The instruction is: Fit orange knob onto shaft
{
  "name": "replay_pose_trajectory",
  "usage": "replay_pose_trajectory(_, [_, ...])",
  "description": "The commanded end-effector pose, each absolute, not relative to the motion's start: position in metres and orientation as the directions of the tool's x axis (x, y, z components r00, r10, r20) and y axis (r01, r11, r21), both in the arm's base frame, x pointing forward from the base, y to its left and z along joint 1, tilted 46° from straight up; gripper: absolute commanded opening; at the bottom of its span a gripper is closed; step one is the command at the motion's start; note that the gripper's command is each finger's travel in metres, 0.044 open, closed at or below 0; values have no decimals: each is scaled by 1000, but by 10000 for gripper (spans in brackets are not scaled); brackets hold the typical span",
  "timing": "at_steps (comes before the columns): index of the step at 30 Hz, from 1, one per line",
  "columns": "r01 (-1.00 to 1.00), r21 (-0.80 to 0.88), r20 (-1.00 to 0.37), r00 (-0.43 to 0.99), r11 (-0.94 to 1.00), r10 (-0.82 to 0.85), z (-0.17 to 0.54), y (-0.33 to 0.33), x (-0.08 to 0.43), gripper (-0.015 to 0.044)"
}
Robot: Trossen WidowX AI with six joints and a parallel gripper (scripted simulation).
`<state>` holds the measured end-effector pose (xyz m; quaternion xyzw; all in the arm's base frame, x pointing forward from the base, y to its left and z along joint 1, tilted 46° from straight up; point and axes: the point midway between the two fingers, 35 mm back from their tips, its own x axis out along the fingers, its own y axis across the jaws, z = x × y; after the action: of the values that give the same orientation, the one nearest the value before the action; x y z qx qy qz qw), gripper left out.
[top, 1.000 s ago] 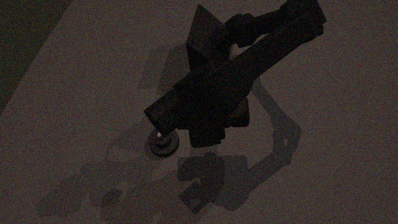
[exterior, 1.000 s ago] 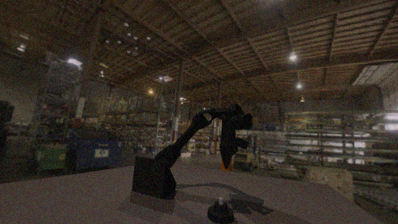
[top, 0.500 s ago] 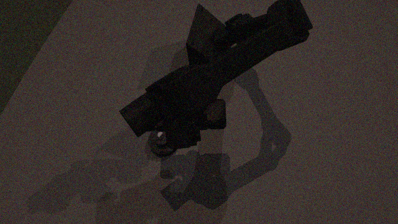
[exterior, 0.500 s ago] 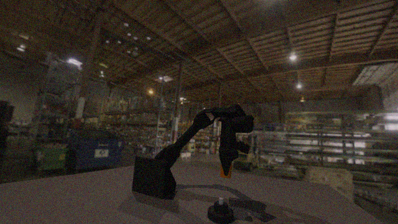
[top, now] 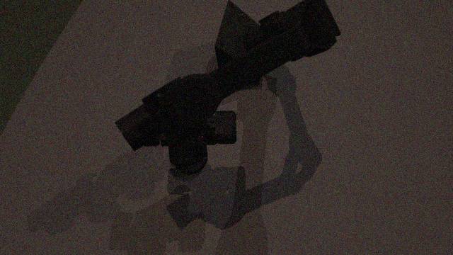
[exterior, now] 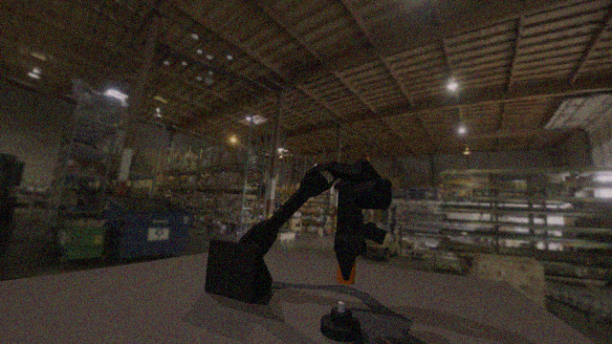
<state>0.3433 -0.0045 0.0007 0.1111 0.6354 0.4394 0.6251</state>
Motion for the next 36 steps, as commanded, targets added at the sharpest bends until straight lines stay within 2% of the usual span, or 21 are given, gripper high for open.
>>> replay_pose_trajectory(1, [-412, 694, -700, -190, 591, 689, -13, -11, 346, 0])
replay_pose_trajectory(11, [-435, 690, -699, -189, 579, 690, -26, -16, 346, 0])
replay_pose_trajectory(25, [-708, 584, -699, -189, 397, 690, -30, -19, 349, 0])
replay_pose_trajectory(36, [-712, 582, -699, -189, 394, 690, -38, -10, 346, 0])
